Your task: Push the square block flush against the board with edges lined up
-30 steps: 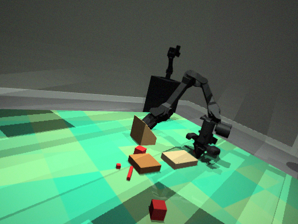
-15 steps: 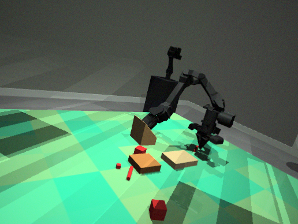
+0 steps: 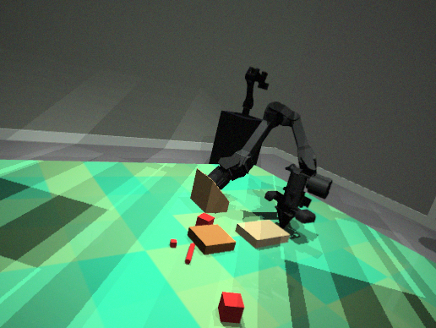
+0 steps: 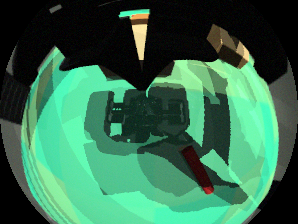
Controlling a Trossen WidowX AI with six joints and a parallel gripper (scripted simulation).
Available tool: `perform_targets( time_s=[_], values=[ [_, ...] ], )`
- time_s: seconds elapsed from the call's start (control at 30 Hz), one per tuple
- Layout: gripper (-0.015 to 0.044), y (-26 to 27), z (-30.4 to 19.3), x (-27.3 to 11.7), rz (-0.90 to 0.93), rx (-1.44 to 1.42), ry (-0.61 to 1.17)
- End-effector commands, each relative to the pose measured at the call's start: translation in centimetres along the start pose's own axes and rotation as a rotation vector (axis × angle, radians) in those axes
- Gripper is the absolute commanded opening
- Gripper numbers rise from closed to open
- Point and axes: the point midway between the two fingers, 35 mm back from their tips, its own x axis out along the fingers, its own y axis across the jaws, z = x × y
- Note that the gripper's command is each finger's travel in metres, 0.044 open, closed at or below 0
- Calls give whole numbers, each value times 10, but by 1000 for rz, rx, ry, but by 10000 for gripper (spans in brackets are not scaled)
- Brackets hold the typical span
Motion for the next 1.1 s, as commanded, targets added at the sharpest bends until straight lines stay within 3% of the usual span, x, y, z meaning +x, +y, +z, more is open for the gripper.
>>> perform_targets(
  time_s=[0.0,1.07],
  values=[
    [0,-1,-2,7,-7,9,2],
    [0,-9,-35,8,-7,7,22]
  ],
)
